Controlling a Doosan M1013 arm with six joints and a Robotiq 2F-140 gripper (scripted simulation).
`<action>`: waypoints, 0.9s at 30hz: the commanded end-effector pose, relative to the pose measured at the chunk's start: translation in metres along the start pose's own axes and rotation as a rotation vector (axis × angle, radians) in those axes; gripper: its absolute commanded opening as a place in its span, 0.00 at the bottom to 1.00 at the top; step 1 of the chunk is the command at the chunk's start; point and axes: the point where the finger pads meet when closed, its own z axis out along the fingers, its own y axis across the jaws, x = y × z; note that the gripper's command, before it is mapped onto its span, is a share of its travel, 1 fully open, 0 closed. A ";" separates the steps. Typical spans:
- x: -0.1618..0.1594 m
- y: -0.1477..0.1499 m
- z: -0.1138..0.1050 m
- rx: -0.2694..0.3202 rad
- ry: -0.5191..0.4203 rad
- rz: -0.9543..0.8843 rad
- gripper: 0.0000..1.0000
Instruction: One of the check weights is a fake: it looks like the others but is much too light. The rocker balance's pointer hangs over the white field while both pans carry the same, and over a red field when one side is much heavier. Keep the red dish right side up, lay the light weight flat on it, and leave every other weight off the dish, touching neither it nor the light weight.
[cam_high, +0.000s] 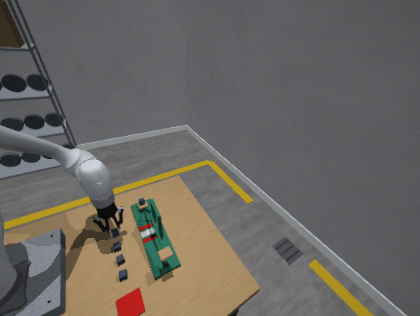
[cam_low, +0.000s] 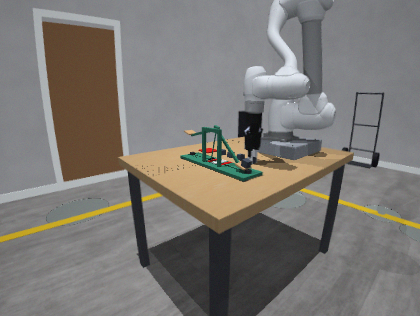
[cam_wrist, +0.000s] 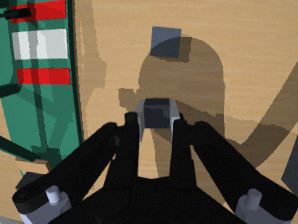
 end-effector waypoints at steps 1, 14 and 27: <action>0.000 0.000 0.000 0.000 0.000 0.000 0.24; 0.000 0.000 0.000 0.000 0.000 0.000 0.24; 0.000 0.000 0.000 0.000 0.000 0.000 0.33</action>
